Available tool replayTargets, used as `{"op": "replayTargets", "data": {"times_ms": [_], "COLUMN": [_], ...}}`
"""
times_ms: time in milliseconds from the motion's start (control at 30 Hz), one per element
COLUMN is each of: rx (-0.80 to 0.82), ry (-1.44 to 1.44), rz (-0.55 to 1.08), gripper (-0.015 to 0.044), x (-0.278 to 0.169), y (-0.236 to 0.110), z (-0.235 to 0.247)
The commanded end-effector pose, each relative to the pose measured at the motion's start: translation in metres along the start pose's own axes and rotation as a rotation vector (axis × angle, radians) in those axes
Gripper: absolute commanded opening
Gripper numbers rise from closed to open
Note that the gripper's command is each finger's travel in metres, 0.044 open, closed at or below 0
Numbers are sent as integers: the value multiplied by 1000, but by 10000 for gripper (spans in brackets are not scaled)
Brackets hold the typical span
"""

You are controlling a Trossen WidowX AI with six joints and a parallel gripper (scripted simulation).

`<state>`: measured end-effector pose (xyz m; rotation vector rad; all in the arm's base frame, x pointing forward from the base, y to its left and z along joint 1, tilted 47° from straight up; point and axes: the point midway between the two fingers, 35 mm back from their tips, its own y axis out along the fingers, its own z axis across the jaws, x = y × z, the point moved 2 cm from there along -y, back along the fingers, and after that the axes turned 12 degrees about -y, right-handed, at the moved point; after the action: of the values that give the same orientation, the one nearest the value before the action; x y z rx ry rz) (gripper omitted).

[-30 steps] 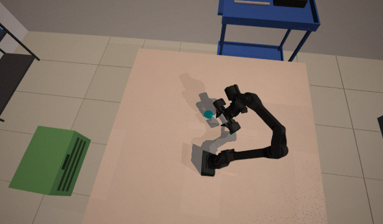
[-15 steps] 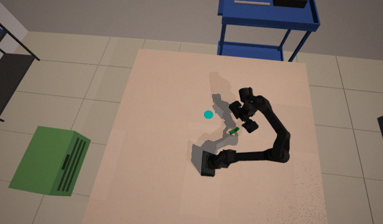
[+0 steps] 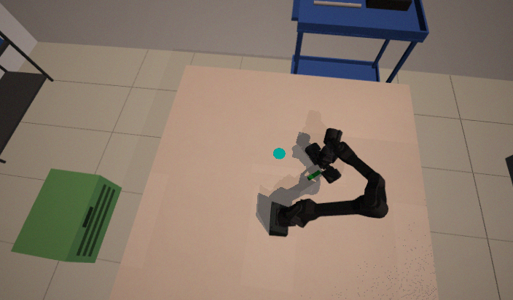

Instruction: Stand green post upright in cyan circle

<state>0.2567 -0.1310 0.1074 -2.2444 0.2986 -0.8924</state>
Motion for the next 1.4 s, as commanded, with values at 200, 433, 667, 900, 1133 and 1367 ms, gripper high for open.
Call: {"op": "replayTargets", "data": {"times_ms": [200,433,667,900,1133,1367], "rx": [-13,-13,-10,-3,1,0], "ry": [-18,-18,-17,-17,-17,-17], "rz": [5,5,7,14,18,19], "gripper": [180,23,23,23,23,23], "x": [-6,-6,-5,-4,-3,-3], "y": [31,31,24,3,-19,-41], "z": [-6,-6,-4,1,3,3]}}
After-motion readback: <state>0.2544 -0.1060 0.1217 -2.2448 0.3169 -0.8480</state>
